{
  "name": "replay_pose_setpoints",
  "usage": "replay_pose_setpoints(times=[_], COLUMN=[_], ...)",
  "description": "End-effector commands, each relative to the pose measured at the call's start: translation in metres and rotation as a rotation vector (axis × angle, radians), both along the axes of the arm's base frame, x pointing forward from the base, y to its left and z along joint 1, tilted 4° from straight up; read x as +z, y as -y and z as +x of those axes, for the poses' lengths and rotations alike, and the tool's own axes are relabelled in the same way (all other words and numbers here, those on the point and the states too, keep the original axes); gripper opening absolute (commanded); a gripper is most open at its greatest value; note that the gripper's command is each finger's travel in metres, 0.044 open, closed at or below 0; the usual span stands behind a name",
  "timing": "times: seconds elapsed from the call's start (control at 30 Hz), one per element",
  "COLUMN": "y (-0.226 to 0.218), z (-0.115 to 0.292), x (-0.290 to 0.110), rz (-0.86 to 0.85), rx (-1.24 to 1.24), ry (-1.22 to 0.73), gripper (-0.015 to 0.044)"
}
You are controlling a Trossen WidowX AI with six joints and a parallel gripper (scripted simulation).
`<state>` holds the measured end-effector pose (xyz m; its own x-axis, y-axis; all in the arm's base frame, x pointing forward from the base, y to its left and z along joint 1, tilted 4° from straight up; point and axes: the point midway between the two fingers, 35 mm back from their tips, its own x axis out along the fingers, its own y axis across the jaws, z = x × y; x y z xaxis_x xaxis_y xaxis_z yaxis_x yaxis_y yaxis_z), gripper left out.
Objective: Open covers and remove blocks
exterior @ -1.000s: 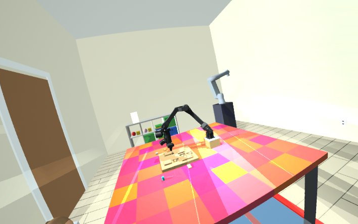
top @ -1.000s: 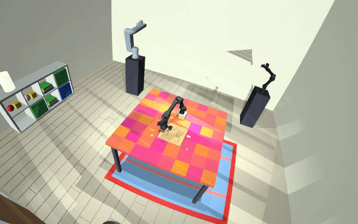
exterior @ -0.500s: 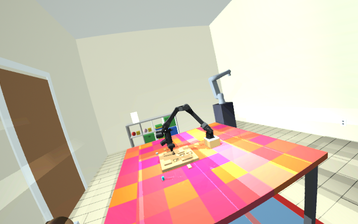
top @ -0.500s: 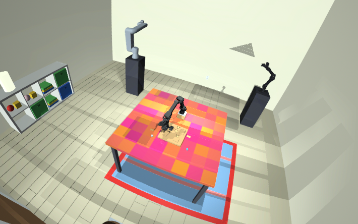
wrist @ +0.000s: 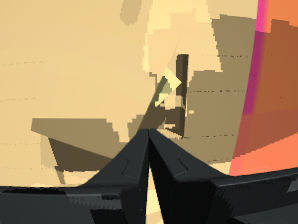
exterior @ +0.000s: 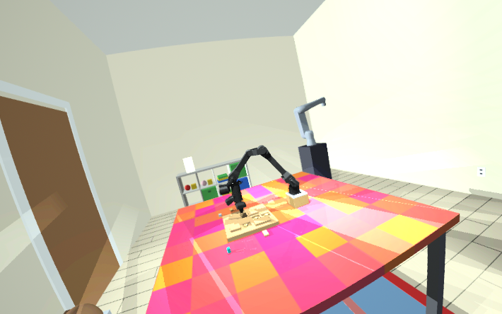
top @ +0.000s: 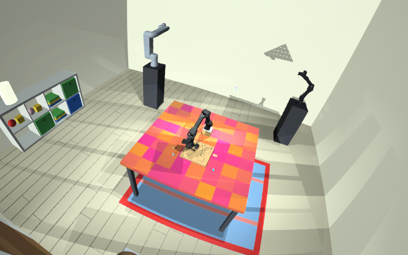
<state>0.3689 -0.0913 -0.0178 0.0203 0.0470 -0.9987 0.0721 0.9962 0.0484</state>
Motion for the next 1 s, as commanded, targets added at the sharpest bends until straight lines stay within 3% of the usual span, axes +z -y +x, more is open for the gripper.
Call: replay_pose_setpoints(times=[0.0,0.97], y=[-0.006,-0.036], z=[-0.001,0.010], x=[-0.001,0.001], rz=[0.002,0.005], rx=[-0.002,-0.001], ry=[-0.002,-0.001], gripper=[0.0000,0.0000])
